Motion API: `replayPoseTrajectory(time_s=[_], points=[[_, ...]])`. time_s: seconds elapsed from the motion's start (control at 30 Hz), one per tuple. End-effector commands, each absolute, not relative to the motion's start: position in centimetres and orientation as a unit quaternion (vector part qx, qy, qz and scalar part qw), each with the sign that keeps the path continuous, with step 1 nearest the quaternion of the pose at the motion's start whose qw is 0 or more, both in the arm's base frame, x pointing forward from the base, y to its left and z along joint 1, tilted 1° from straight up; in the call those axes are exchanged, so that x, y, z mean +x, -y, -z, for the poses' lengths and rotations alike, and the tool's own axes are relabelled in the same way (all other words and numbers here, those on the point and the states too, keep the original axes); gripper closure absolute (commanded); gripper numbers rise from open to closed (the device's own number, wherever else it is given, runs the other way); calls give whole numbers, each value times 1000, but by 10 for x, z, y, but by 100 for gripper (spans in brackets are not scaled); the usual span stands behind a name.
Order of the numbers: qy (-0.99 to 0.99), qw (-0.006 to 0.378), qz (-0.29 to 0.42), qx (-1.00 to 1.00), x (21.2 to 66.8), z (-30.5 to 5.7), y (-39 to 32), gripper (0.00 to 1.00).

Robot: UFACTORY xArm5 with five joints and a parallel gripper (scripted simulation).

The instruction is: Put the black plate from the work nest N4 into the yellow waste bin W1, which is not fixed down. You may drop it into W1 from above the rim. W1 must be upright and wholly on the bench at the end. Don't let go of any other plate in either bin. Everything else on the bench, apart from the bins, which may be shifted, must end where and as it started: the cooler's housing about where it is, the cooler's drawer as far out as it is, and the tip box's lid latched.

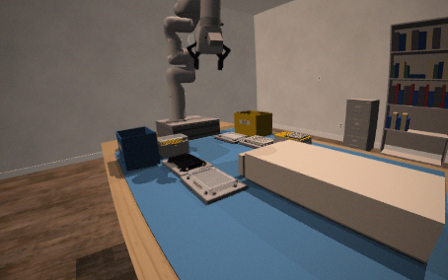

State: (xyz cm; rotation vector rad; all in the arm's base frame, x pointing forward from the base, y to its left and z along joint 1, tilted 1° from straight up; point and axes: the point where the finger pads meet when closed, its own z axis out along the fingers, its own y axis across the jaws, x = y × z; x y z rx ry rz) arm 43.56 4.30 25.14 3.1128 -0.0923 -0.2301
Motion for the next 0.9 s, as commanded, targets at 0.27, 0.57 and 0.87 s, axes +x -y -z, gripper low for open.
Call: replayPoseTrajectory(time_s=[0.27,0.57,0.87], points=[[-8,1,17,1000,413,-250,-15,0],[-101,0,5,995,418,-215,-43,0],[-101,0,4,995,421,-188,-65,0]])
